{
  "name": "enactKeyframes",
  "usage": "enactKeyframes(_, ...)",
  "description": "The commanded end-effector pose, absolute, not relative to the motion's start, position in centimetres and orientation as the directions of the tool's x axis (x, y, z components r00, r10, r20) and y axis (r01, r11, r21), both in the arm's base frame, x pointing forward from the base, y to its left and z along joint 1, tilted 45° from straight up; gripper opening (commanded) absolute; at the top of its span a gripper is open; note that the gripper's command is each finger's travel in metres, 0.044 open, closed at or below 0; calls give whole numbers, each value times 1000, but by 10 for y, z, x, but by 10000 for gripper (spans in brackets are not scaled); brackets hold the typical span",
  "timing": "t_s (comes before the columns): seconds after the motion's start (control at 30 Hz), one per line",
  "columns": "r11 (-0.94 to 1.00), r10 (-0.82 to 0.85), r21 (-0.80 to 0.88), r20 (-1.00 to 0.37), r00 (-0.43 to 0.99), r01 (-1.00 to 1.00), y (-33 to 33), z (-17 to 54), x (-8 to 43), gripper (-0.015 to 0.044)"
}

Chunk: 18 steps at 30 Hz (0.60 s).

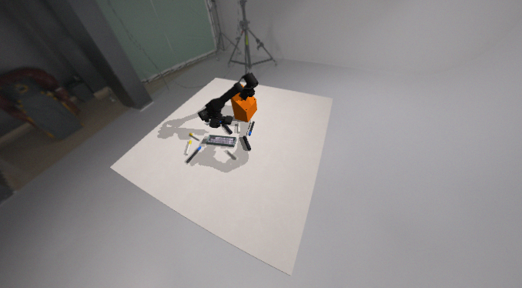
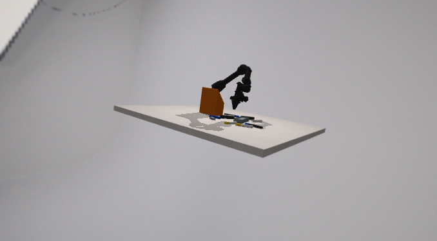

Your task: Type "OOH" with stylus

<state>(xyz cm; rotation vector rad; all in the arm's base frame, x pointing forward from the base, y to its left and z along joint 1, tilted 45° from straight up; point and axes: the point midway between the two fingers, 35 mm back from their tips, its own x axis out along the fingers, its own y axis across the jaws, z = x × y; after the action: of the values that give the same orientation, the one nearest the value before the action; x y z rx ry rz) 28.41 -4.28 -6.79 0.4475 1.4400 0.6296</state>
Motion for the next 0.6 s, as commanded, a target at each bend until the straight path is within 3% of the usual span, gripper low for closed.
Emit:
enactKeyframes(0.0,767,611,630,-775,-161,-120,-65,-115,234,150)
enactKeyframes(0.17,725,595,673,-718,-361,-144,-79,-155,174,150)
enactKeyframes(0.57,723,595,676,-715,-368,-145,-80,-160,172,150)
